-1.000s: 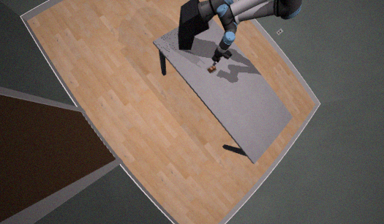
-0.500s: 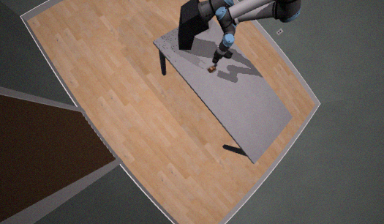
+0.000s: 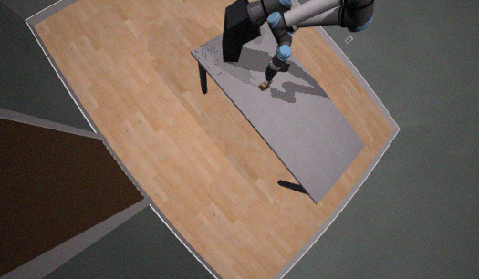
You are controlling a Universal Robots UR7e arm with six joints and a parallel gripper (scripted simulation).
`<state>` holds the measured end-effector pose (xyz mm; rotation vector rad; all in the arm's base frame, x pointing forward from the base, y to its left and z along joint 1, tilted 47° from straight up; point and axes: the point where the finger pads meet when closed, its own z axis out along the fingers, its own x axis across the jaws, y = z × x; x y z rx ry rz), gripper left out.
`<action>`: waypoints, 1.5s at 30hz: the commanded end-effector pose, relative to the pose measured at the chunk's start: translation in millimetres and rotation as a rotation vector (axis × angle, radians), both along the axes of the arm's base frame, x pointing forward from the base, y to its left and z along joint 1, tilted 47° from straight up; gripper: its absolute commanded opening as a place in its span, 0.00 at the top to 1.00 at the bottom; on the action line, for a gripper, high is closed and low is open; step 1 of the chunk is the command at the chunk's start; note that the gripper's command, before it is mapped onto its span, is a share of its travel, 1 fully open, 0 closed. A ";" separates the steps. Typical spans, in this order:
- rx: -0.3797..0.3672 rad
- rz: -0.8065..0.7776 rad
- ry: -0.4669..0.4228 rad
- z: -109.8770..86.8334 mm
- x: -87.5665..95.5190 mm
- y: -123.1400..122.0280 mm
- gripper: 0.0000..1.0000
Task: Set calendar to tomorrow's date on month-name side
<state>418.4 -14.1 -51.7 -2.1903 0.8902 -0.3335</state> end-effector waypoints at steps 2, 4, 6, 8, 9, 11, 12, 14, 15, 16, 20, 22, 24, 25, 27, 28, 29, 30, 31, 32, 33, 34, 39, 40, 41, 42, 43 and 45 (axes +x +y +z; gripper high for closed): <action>-0.076 0.120 -0.100 -4.3 2.1 2.7 0.00; -0.085 0.132 -0.109 -4.8 2.3 3.0 0.00; -0.124 0.190 -0.154 -7.3 3.0 4.5 0.00; -0.142 0.216 -0.175 -8.5 3.3 5.2 0.00; -0.160 0.241 -0.195 -9.7 3.6 5.8 0.00; -0.190 0.286 -0.230 -11.9 4.1 6.9 0.00; -0.203 0.305 -0.244 -12.8 4.3 7.4 0.00; -0.216 0.324 -0.259 -13.8 4.5 7.8 0.00; -0.227 0.340 -0.272 -14.6 4.7 8.2 0.00; -0.237 0.354 -0.283 -15.4 4.8 8.5 0.00; -0.253 0.377 -0.301 -16.6 5.1 9.1 0.00; -0.264 0.393 -0.314 -17.5 5.2 9.4 0.00; -0.271 0.402 -0.321 -18.0 5.3 9.7 0.00; -0.273 0.405 -0.324 -18.1 5.3 9.7 0.00; -0.275 0.408 -0.326 -18.3 5.4 9.8 0.00; -0.275 0.409 -0.326 -18.3 5.4 9.8 0.00; -0.275 0.409 -0.326 -18.3 5.4 9.8 0.00; -0.275 0.409 -0.326 -18.3 5.4 9.8 0.10; -0.275 0.409 -0.326 -18.3 5.4 9.8 0.10; -0.275 0.409 -0.326 -18.3 5.4 9.8 0.10; -0.275 0.409 -0.326 -18.3 5.4 9.8 0.10; -0.275 0.409 -0.326 -18.3 5.4 9.8 0.10; -0.275 0.409 -0.326 -18.3 5.4 9.8 0.10; -0.275 0.409 -0.326 -18.3 5.4 9.8 0.10; -0.275 0.409 -0.326 -18.3 5.4 9.8 0.10; -0.275 0.409 -0.326 -18.3 5.4 9.8 0.10; -0.275 0.409 -0.326 -18.3 5.4 9.8 0.10; -0.275 0.409 -0.326 -18.3 5.4 9.8 0.10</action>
